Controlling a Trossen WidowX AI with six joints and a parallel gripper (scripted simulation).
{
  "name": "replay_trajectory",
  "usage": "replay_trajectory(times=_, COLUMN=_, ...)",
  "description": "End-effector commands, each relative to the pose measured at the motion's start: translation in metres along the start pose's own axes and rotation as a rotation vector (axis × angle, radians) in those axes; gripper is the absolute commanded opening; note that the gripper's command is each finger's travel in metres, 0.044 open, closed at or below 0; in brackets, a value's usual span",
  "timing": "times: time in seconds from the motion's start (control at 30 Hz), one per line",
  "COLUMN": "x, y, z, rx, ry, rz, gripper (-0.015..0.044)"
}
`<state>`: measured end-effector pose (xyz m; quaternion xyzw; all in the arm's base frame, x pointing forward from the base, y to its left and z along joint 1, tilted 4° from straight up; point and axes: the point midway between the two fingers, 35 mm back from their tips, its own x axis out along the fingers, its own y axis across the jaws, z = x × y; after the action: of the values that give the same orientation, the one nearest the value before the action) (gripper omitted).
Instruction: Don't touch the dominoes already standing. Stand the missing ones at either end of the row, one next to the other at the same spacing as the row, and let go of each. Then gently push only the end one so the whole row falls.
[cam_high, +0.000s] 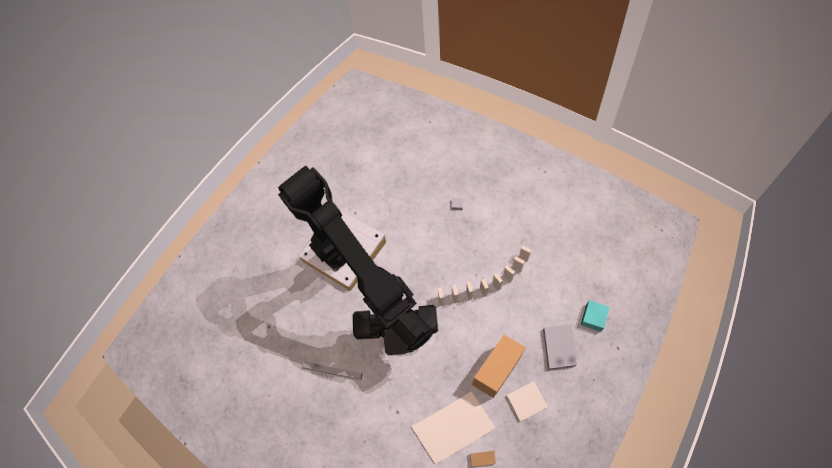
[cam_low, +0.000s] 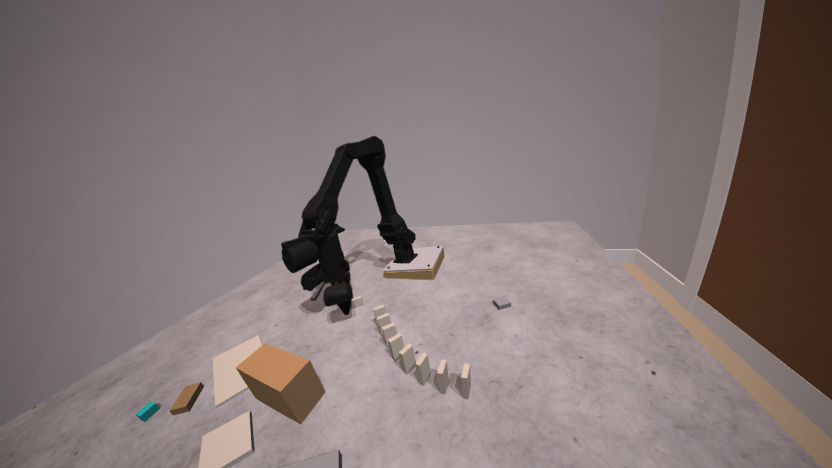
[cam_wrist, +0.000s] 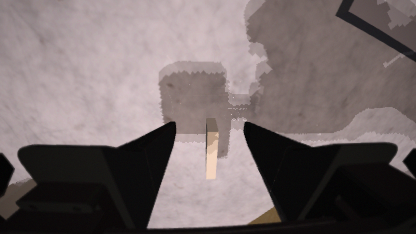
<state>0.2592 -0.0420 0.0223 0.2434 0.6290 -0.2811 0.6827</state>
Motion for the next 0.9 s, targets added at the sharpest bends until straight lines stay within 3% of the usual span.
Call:
replay_trajectory(times=0.0, x=0.001, y=0.0, z=-0.001, rx=-0.006, ry=0.003, rz=-0.003, gripper=0.0204)
replay_trajectory(times=0.23, x=0.001, y=0.0, z=-0.001, rx=-0.006, ry=0.003, rz=-0.003, gripper=0.0023)
replay_trajectory(times=0.57, x=0.0, y=0.0, z=-0.001, rx=-0.006, ry=0.003, rz=-0.003, gripper=0.0023)
replay_trajectory(times=0.87, x=-0.095, y=0.007, z=-0.001, rx=-0.006, ry=0.004, rz=-0.001, gripper=0.0023)
